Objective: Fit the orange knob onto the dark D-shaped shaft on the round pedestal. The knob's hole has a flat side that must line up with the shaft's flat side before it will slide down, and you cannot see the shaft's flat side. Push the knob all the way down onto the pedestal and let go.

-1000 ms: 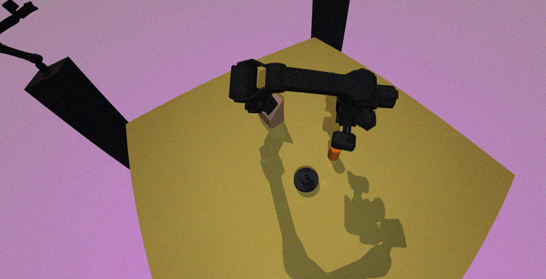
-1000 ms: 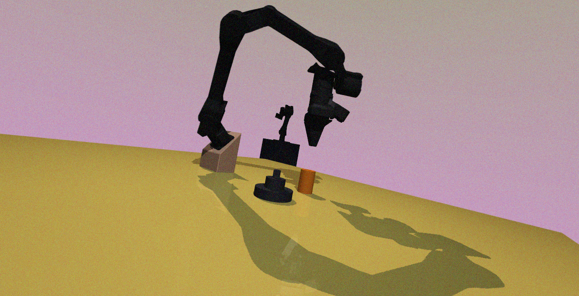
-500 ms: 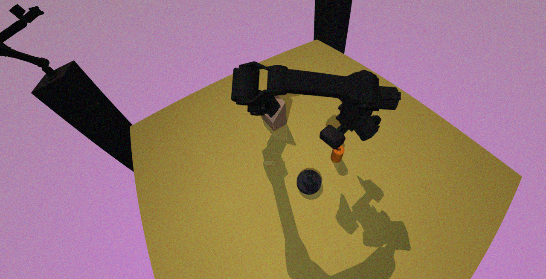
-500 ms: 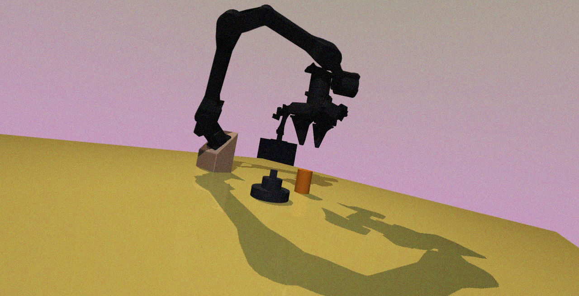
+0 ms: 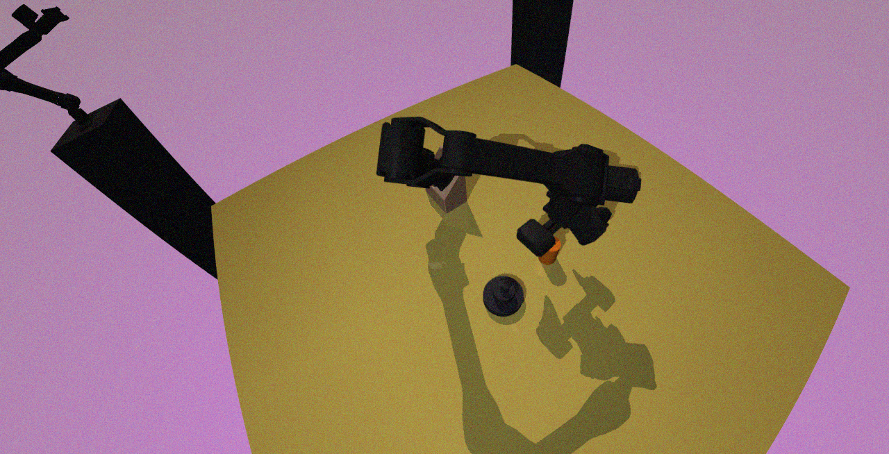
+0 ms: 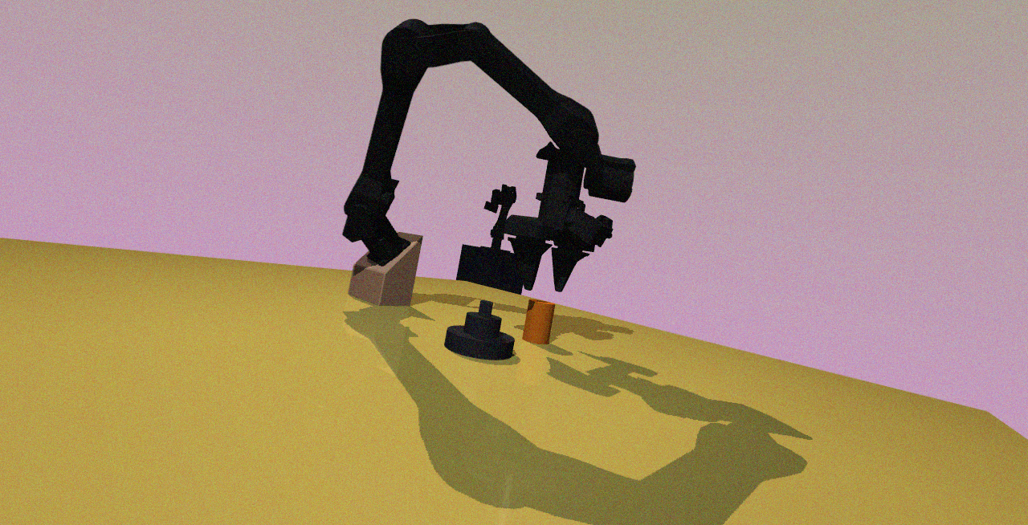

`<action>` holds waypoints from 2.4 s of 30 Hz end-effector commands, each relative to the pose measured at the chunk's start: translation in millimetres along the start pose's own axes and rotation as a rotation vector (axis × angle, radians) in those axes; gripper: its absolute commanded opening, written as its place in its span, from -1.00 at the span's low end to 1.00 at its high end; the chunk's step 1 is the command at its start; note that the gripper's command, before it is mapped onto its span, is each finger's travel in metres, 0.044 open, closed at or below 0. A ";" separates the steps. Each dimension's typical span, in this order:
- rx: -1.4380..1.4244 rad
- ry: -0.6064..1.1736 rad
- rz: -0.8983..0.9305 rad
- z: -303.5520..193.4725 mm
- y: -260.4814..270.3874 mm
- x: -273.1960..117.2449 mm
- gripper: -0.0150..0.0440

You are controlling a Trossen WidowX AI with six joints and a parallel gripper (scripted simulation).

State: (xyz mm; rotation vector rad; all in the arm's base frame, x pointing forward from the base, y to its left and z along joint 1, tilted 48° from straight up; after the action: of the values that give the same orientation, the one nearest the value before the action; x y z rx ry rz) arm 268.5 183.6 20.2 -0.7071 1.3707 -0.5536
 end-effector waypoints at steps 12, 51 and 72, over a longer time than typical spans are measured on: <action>-0.005 0.000 -0.003 0.6 0.7 23.4 1.00; -0.005 -0.005 -0.008 -0.4 -0.7 68.9 0.20; -0.007 -0.007 0.005 8.0 5.6 -1.8 -0.49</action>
State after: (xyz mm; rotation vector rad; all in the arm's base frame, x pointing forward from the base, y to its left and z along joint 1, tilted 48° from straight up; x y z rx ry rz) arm 276.9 174.8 4.1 -0.7250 1.3743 -0.5503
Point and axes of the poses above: the point midway between the two fingers, 35 mm back from their tips, its own x axis out along the fingers, its own y axis across the jaws, z = x × y, the point moved 9 cm from there along -x, back along the fingers, and after that the axes turned 6 degrees about x, right-handed, at the moved point
